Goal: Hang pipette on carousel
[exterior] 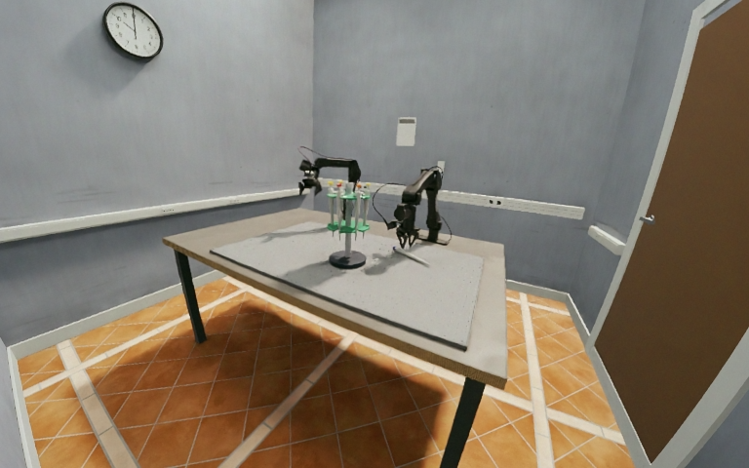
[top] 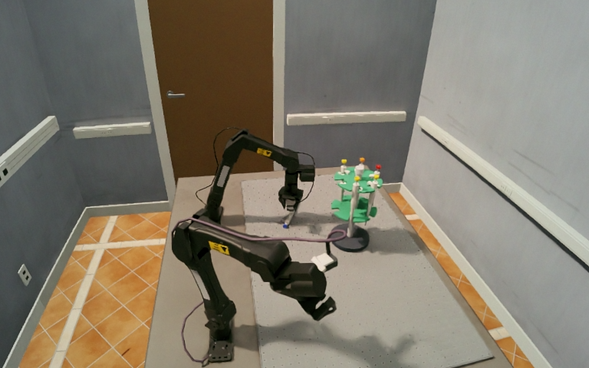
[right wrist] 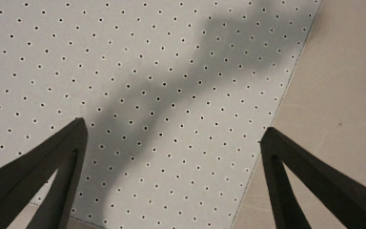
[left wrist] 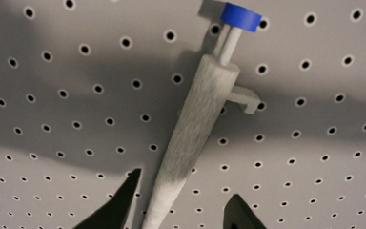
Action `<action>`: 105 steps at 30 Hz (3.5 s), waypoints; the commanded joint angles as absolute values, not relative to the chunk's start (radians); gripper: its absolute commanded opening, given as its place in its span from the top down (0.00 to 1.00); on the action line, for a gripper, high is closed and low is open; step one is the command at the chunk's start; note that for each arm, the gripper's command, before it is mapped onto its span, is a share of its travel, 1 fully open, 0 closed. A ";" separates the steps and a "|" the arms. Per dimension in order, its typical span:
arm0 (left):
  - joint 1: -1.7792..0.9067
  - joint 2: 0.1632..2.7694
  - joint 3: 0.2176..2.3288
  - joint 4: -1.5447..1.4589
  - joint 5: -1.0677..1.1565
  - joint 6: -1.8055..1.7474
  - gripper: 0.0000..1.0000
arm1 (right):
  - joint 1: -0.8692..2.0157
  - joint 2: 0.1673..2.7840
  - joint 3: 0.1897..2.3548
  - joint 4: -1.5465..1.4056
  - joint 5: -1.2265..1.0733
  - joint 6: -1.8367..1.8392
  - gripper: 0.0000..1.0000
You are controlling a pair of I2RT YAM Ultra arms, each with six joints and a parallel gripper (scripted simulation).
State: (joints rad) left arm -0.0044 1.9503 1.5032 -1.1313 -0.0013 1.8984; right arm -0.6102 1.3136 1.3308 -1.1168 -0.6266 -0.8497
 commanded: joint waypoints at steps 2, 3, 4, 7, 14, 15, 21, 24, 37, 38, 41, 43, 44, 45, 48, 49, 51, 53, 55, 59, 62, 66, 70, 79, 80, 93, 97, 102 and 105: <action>-0.005 1.945 1.509 -1.123 0.000 1.900 0.46 | -0.622 1.317 1.342 -1.103 -0.648 -0.857 0.00; -0.005 1.945 1.509 -1.123 0.000 1.900 0.46 | -0.622 1.317 1.342 -1.103 -0.648 -0.857 0.00; -0.005 1.945 1.509 -1.123 0.000 1.900 0.46 | -0.622 1.317 1.342 -1.103 -0.648 -0.857 0.00; -0.005 1.945 1.509 -1.123 0.000 1.900 0.46 | -0.622 1.317 1.342 -1.103 -0.648 -0.857 0.00; -0.014 1.969 1.537 -1.111 0.005 1.899 0.46 | -0.622 1.317 1.342 -1.103 -0.648 -0.857 0.00; -0.015 1.970 1.539 -1.111 0.005 1.898 0.46 | -0.622 1.317 1.342 -1.103 -0.648 -0.857 0.00; -0.007 1.954 1.520 -1.125 0.000 1.898 0.46 | -0.622 1.317 1.342 -1.103 -0.648 -0.857 0.00; -0.007 1.954 1.520 -1.125 0.000 1.898 0.46 | -0.622 1.317 1.342 -1.103 -0.648 -0.857 0.00; -0.018 1.958 1.485 -1.106 0.004 1.893 0.46 | -0.622 1.317 1.342 -1.103 -0.648 -0.857 0.00; -0.008 1.948 1.507 -1.118 0.000 1.897 0.46 | -0.622 1.317 1.342 -1.103 -0.648 -0.857 0.00; -0.008 1.948 1.507 -1.118 0.000 1.897 0.46 | -0.622 1.317 1.342 -1.103 -0.648 -0.857 0.00; -0.008 1.948 1.507 -1.118 0.000 1.897 0.46 | -0.622 1.317 1.342 -1.103 -0.648 -0.857 0.00; -0.008 1.948 1.507 -1.118 0.000 1.897 0.46 | -0.622 1.317 1.342 -1.103 -0.648 -0.857 0.00; -0.008 1.948 1.507 -1.118 0.000 1.897 0.46 | -0.622 1.317 1.342 -1.103 -0.648 -0.857 0.00; -0.008 1.948 1.507 -1.118 0.000 1.897 0.46 | -0.622 1.317 1.342 -1.103 -0.648 -0.857 0.00; -0.008 1.948 1.507 -1.118 0.000 1.897 0.46 | -0.622 1.317 1.342 -1.103 -0.648 -0.857 0.00; -0.008 1.948 1.507 -1.118 0.000 1.897 0.46 | -0.622 1.317 1.342 -1.103 -0.648 -0.857 0.00; -0.008 1.948 1.507 -1.118 0.000 1.897 0.46 | -0.622 1.317 1.342 -1.103 -0.648 -0.857 0.00; -0.008 1.948 1.507 -1.118 0.000 1.897 0.46 | -0.622 1.317 1.342 -1.103 -0.648 -0.857 0.00; -0.014 1.967 1.477 -1.096 0.005 1.893 0.46 | -0.622 1.317 1.342 -1.103 -0.648 -0.857 0.00; -0.014 1.970 1.465 -1.081 0.005 1.893 0.46 | -0.622 1.317 1.342 -1.103 -0.648 -0.857 0.00; -0.014 1.975 1.454 -1.061 0.005 1.893 0.46 | -0.622 1.317 1.342 -1.103 -0.648 -0.857 0.00; -0.014 1.980 1.436 -1.042 0.005 1.893 0.46 | -0.622 1.317 1.342 -1.103 -0.648 -0.857 0.00; -0.014 1.991 1.412 -1.008 0.005 1.893 0.46 | -0.622 1.317 1.342 -1.103 -0.648 -0.857 0.00; -0.014 1.992 1.409 -1.003 0.005 1.893 0.46 | -0.622 1.317 1.342 -1.103 -0.648 -0.857 0.00; -0.008 1.990 1.405 -0.974 0.000 1.897 0.46 | -0.622 1.317 1.342 -1.103 -0.648 -0.857 0.00; -0.008 1.990 1.405 -0.974 0.000 1.897 0.46 | -0.622 1.317 1.342 -1.103 -0.648 -0.857 0.00; -0.008 1.990 1.405 -0.974 0.000 1.897 0.88 | -0.622 1.317 1.342 -1.103 -0.648 -0.857 0.00; -0.008 1.990 1.405 -0.974 0.000 1.897 0.88 | -0.622 1.317 1.342 -1.103 -0.648 -0.857 0.00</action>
